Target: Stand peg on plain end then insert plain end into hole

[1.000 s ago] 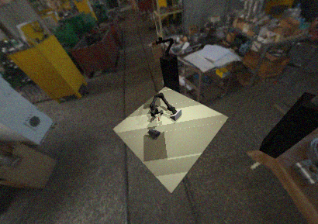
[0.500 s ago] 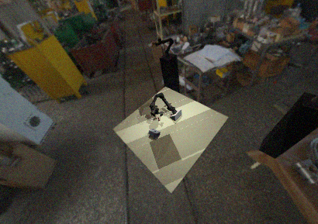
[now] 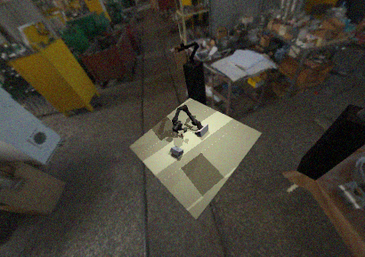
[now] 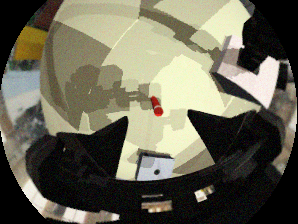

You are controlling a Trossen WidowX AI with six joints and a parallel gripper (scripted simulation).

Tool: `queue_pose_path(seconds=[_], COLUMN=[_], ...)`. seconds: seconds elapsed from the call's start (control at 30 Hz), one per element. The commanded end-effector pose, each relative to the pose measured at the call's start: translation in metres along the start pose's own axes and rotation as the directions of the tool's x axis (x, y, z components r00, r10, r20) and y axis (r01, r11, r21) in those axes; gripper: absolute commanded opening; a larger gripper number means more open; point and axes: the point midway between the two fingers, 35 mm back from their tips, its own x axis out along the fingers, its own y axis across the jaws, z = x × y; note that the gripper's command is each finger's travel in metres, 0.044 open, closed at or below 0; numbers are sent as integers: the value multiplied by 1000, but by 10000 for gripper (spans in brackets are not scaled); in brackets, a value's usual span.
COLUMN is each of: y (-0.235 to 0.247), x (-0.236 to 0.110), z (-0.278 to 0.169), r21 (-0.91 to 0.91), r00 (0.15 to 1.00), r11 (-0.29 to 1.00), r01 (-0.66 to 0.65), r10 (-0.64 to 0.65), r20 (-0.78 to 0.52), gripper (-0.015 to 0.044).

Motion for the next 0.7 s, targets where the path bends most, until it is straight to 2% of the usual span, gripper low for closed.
queue_pose_path(seconds=[0.0,0.67], y=[-1,-1], x=[7,39], z=[1,2], r21=[-8,-8], r00=[1000,1000], r11=[1000,1000], r01=[-2,-5], r10=[2,5], r20=[3,5], gripper=[440,440])
